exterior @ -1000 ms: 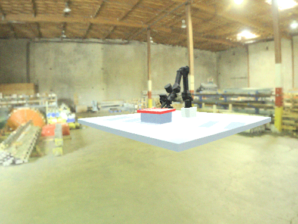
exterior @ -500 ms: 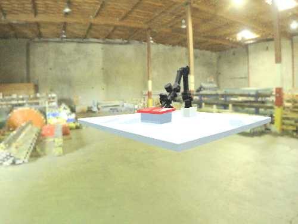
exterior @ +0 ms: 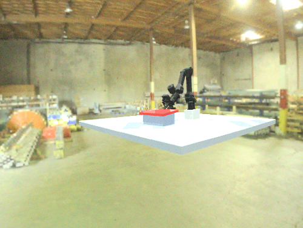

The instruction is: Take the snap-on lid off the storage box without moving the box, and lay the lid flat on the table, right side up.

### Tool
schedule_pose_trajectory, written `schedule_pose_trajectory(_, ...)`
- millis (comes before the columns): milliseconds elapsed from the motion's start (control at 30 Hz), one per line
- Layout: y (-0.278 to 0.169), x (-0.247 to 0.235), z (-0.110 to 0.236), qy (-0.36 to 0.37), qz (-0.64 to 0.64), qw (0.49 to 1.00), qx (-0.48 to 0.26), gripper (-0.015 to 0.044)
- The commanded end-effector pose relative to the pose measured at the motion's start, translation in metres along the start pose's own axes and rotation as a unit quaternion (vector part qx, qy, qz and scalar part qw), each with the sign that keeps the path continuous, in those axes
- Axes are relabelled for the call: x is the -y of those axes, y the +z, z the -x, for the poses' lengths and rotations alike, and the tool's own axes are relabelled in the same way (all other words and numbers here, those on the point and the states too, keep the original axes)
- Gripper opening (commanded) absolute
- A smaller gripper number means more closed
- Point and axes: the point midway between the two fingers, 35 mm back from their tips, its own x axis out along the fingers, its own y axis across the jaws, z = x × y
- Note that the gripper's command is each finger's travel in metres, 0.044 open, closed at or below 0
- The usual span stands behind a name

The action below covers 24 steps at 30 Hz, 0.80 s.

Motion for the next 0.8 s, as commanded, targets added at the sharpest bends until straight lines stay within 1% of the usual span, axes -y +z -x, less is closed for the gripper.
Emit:
schedule_pose_trajectory(0,0.0,-0.0005,0.0004,-0.001,-0.001,1.0,0.001,0.0)
schedule_pose_trajectory(767,0.0,-0.0013,-0.0011,0.0,0.0,1.0,0.0,0.0)
